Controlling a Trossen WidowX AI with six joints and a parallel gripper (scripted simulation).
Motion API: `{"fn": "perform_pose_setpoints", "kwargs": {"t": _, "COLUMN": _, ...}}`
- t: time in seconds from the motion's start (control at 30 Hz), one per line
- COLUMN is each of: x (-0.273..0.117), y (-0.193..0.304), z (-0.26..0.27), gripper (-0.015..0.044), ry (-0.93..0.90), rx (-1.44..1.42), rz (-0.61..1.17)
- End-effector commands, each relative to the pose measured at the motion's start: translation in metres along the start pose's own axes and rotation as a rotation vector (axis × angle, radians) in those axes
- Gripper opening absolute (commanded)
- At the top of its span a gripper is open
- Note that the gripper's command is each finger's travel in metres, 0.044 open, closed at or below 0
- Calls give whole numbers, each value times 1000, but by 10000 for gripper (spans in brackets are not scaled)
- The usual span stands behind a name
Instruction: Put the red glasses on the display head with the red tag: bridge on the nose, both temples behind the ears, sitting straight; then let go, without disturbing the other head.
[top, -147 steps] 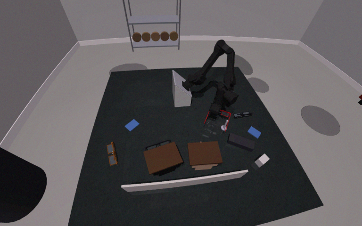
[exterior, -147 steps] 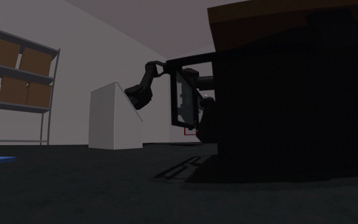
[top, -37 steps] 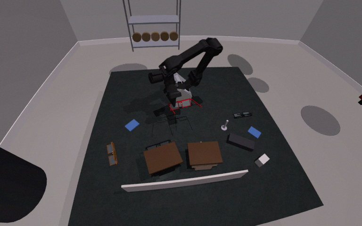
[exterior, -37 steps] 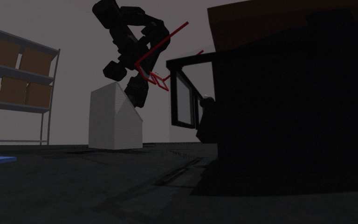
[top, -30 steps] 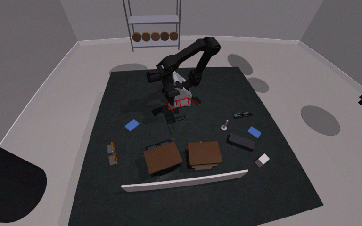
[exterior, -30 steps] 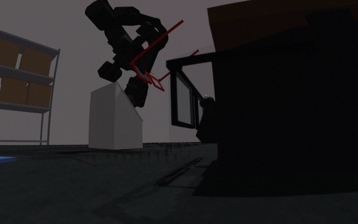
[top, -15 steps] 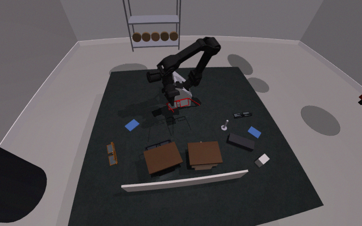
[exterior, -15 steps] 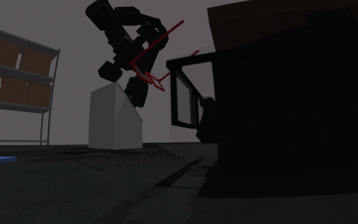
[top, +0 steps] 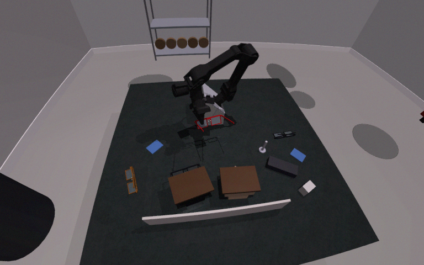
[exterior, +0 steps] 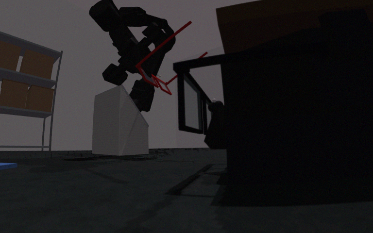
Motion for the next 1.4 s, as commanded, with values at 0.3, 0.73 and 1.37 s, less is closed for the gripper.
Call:
{"fn": "perform_pose_setpoints", "kwargs": {"t": 0.3, "x": 23, "y": -26, "z": -13, "gripper": 0, "ry": -160, "rx": 84, "rz": -7}}
{"fn": "perform_pose_setpoints", "kwargs": {"t": 0.73, "x": 53, "y": -66, "z": -22, "gripper": 0, "ry": -367, "rx": 180, "rz": 36}}
{"fn": "perform_pose_setpoints", "kwargs": {"t": 1.37, "x": 84, "y": -113, "z": -21, "gripper": 0, "ry": -554, "rx": 260, "rz": 146}}
Point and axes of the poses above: the point midway between the two fingers, 35 mm back from their tips, its own x axis out along the fingers, its own z axis across the jaws, y = z × x, the point moved 2 cm from there along -x, back along the fingers, and after that the axes turned 6 degrees about x, right-handed, at the moved point
